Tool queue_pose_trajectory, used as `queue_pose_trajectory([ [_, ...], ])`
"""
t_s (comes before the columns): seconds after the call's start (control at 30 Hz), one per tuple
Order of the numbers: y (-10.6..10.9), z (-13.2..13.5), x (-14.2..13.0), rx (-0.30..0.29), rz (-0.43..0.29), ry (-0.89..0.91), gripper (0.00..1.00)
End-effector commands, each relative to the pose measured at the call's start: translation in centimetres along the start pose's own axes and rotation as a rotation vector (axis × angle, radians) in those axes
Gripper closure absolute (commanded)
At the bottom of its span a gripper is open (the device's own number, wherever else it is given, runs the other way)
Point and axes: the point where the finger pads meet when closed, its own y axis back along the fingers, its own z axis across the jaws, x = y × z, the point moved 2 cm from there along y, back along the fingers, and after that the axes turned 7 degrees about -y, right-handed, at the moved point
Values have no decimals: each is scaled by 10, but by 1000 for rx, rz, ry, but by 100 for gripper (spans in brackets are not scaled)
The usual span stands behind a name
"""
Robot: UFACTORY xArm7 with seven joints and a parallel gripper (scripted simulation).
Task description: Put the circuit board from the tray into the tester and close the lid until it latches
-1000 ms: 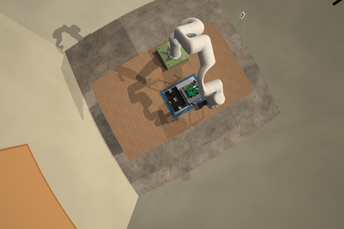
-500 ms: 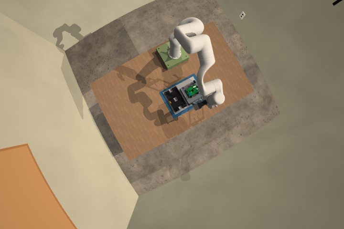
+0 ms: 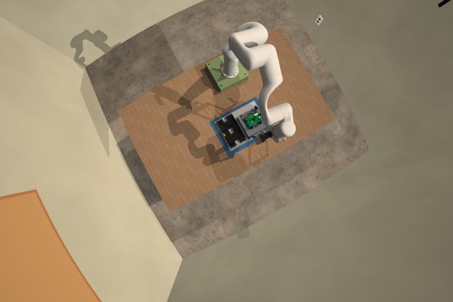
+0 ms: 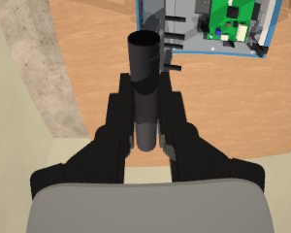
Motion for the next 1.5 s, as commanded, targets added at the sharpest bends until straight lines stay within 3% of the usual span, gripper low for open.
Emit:
queue_pose_trajectory([
  [0.0,3,2,0,5,0,0,100],
  [1.47,6,40,5,4,-1,0,100],
])
